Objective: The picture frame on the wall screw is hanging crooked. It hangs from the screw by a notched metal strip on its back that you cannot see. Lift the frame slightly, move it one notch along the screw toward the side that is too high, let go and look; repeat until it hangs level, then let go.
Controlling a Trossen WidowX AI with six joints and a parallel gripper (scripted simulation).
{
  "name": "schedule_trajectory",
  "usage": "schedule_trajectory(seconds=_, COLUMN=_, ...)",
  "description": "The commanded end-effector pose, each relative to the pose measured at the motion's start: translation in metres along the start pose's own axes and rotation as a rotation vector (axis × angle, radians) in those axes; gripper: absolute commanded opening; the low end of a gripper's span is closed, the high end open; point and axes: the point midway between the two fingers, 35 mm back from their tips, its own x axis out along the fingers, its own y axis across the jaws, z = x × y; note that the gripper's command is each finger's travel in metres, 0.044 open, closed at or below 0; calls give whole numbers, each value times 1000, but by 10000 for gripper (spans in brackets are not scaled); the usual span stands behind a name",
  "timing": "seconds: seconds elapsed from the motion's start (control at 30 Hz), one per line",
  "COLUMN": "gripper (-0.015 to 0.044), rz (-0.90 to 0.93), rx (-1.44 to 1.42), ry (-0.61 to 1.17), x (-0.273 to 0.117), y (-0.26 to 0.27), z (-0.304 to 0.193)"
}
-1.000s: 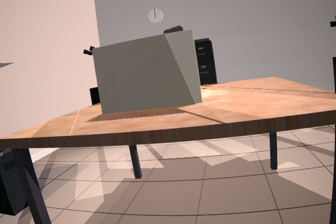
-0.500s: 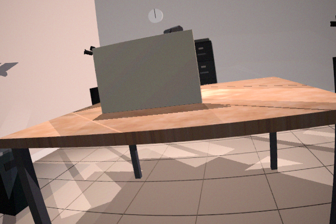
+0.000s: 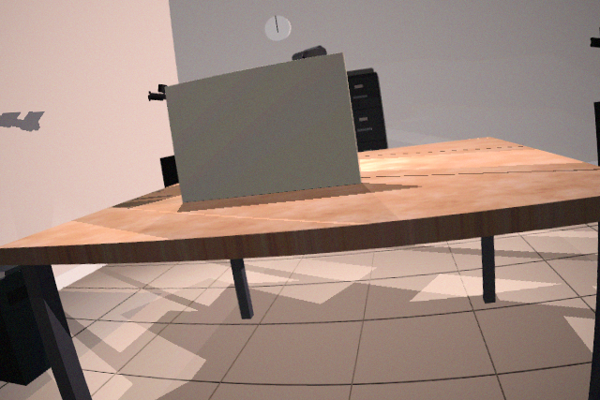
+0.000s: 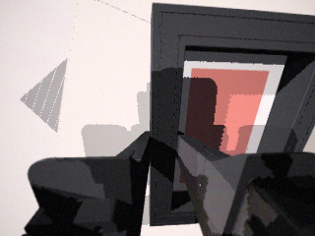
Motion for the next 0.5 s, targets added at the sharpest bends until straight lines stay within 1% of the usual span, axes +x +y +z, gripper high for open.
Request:
schedule_trajectory(seconds=0.0, gripper=0, rz=1, rx=16, ry=1, x=0, y=0, z=0)
schedule_trajectory(seconds=0.47, gripper=0, rz=0, rx=99, ry=1, x=0, y=-1, z=0)
